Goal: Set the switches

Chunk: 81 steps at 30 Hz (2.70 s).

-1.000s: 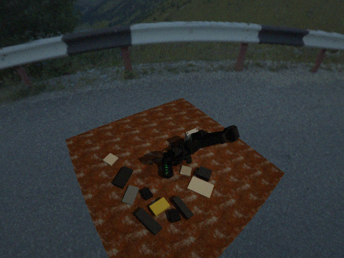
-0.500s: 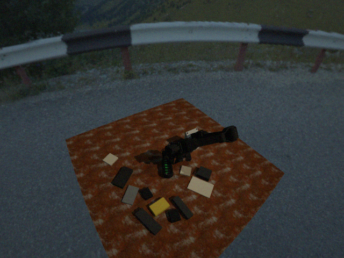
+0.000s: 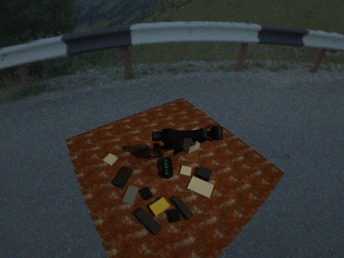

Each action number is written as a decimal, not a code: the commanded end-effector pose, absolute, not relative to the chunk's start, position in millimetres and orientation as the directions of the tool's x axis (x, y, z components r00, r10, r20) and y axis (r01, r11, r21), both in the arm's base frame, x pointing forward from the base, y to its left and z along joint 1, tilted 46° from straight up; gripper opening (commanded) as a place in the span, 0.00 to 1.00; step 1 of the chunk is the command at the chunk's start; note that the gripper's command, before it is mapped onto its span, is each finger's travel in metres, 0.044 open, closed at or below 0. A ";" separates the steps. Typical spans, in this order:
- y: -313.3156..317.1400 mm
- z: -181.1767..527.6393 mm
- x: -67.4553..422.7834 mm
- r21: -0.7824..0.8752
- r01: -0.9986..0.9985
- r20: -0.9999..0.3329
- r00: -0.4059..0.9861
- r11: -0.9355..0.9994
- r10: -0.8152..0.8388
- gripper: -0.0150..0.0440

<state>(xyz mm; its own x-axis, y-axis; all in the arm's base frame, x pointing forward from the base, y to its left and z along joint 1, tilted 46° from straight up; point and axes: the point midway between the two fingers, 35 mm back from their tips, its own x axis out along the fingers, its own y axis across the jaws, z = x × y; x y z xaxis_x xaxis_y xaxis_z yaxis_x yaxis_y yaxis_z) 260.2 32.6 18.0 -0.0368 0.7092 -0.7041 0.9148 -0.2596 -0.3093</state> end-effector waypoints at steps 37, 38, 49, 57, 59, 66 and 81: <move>74.6 -23.5 258.2 -0.315 0.915 -0.695 -0.043 -0.251 0.718 1.00; 74.7 -23.6 258.2 -0.315 0.915 -0.695 -0.043 -0.251 0.718 1.00; 74.7 -23.6 258.2 -0.315 0.915 -0.695 -0.043 -0.251 0.718 0.74; 74.8 -23.6 258.3 -0.315 0.915 -0.695 -0.043 -0.251 0.718 0.62; 74.8 -23.6 258.8 -0.315 0.915 -0.695 -0.043 -0.251 0.718 0.53; 75.2 -23.4 263.9 -0.315 0.915 -0.695 -0.042 -0.251 0.718 0.25; 75.8 -23.1 272.2 -0.314 0.916 -0.695 -0.042 -0.251 0.718 0.25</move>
